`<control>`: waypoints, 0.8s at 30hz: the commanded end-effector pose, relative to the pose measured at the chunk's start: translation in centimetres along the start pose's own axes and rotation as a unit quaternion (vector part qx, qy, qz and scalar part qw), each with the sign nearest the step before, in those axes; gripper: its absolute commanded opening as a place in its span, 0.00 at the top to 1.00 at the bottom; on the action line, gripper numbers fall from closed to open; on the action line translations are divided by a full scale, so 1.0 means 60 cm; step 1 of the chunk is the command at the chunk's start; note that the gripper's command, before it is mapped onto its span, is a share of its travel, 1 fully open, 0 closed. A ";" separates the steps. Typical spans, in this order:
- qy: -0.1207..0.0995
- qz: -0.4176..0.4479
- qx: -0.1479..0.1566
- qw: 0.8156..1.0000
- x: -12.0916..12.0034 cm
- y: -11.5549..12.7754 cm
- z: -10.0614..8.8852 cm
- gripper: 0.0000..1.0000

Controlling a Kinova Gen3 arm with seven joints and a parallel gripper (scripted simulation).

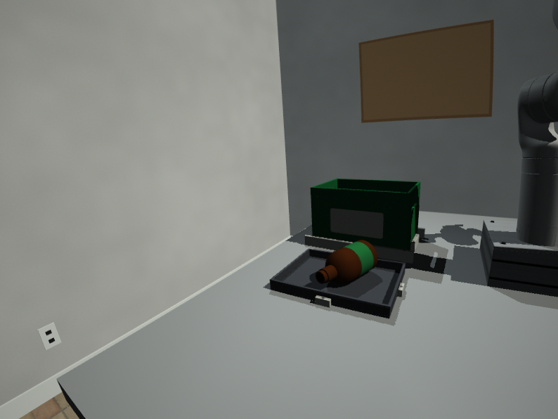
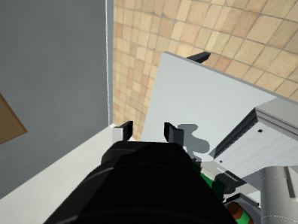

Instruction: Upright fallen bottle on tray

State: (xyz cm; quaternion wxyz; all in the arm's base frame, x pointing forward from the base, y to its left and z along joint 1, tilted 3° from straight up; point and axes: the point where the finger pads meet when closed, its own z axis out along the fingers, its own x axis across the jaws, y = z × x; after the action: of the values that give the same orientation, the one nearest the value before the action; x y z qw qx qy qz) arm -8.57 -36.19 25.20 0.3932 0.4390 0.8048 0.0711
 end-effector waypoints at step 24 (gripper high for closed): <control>0.112 0.209 0.290 0.927 0.400 0.140 -0.394 0.00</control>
State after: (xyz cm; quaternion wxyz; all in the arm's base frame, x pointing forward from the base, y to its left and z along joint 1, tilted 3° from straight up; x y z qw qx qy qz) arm -26.34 -9.54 30.08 0.1464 0.6657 0.7315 -0.0176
